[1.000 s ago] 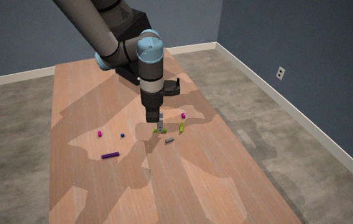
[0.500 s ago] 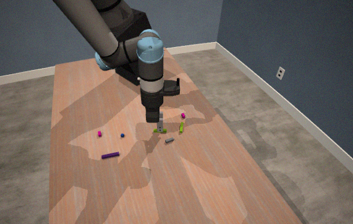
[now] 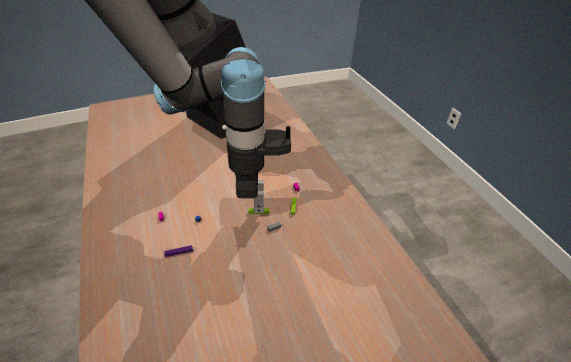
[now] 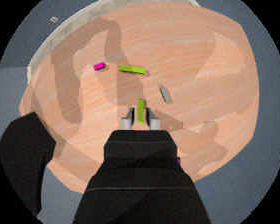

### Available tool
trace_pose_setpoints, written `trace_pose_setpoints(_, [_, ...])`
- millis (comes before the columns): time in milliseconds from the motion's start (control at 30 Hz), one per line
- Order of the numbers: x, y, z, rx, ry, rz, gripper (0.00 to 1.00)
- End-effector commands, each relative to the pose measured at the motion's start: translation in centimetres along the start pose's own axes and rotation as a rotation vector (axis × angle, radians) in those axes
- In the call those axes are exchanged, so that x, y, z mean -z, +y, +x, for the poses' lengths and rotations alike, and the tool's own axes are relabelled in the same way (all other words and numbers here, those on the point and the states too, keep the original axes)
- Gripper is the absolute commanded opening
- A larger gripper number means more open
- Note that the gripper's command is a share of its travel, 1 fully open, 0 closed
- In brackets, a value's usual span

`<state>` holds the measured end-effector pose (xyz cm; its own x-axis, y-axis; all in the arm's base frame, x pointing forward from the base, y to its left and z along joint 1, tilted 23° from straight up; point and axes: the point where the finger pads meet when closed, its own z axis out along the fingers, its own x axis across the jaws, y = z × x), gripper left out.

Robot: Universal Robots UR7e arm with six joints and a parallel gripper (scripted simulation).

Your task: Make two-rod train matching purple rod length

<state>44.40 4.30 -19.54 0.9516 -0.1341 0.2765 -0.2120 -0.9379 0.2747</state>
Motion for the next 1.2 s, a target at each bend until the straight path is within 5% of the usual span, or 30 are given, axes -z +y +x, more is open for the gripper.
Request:
trace_pose_setpoints(0, [0.0, 0.1, 0.3, -0.003, 0.005, 0.001, 0.54])
trace_pose_setpoints(1167, [-1.8, 0.0, 0.3, -0.002, 0.004, 0.001, 0.54])
